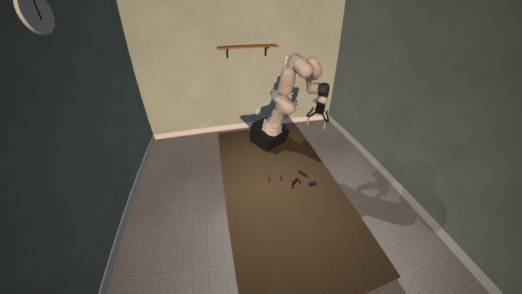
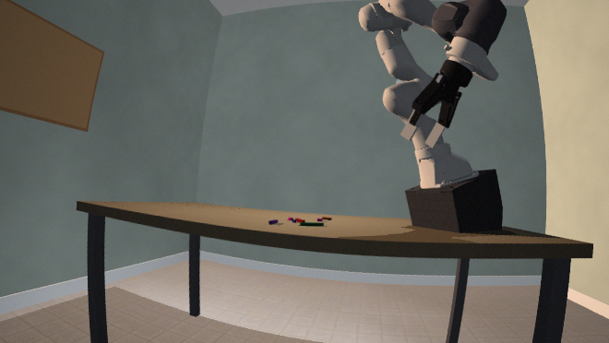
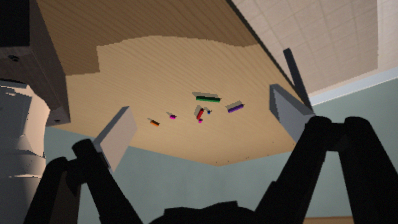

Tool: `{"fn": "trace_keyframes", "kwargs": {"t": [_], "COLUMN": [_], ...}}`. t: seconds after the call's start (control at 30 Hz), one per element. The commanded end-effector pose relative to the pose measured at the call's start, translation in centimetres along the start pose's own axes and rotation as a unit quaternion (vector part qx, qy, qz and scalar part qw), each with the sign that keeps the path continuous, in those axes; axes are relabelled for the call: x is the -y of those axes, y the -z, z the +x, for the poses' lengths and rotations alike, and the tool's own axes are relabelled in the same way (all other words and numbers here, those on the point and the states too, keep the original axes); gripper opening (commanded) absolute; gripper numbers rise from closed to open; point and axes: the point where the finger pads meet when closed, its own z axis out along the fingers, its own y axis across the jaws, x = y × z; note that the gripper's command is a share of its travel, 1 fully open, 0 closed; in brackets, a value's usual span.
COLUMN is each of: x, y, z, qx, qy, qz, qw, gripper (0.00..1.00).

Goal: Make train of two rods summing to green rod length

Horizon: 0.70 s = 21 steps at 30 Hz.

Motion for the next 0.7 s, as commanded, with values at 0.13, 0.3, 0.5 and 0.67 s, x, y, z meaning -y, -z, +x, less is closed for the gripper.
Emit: {"fn": "trace_keyframes", "kwargs": {"t": [0.13, 0.3, 0.5, 0.67], "x": [-0.39, -0.39, -1.15, -1.15], "y": [-0.28, -0.28, -0.72, -0.72], "z": [-0.55, -0.55, -1.29, -1.29], "qx": [0.002, 0.002, 0.001, 0.001], "qy": [-0.030, -0.030, -0.066, -0.066], "qz": [0.013, 0.013, 0.033, 0.033], "qw": [0.999, 0.999, 0.997, 0.997], "gripper": [1.00, 1.00, 1.00, 1.00]}}
